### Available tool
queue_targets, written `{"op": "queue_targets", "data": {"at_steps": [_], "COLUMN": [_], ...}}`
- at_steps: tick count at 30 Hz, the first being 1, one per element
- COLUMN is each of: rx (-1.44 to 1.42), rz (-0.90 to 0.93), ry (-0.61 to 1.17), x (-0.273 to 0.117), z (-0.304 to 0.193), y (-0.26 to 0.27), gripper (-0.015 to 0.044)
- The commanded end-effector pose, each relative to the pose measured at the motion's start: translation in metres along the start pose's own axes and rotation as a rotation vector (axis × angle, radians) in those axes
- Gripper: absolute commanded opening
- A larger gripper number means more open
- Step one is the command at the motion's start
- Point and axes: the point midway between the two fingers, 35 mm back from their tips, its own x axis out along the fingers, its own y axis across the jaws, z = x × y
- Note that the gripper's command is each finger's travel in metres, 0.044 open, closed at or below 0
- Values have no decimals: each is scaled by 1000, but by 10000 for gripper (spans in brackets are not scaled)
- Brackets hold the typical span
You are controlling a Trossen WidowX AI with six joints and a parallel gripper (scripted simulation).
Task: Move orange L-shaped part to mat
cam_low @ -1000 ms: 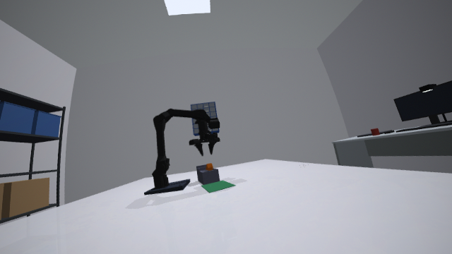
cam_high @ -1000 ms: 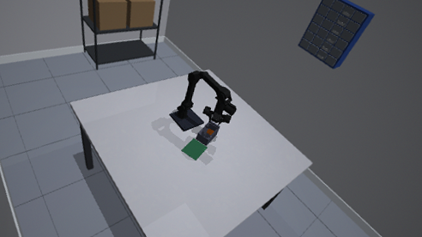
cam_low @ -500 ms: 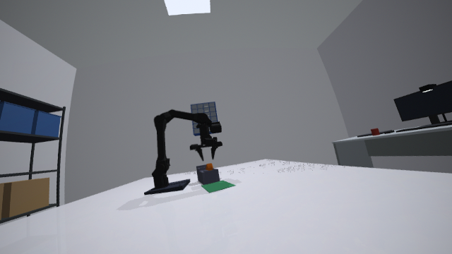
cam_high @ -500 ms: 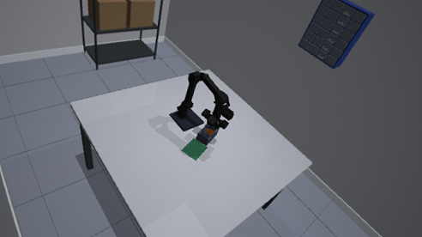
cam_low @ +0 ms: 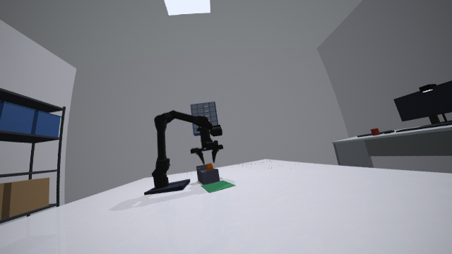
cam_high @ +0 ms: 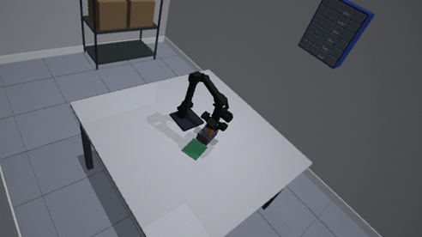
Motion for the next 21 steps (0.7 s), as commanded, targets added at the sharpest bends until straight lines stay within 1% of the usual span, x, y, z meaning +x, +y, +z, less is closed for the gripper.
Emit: {"op": "queue_targets", "data": {"at_steps": [1,17,21], "rx": [3,3,0], "rz": [-4,-4,-2], "ry": [-2,-2,0], "x": [7,30,27], "z": [0,0,0], "y": [-1,-2,-1], "gripper": [280,280,175]}}
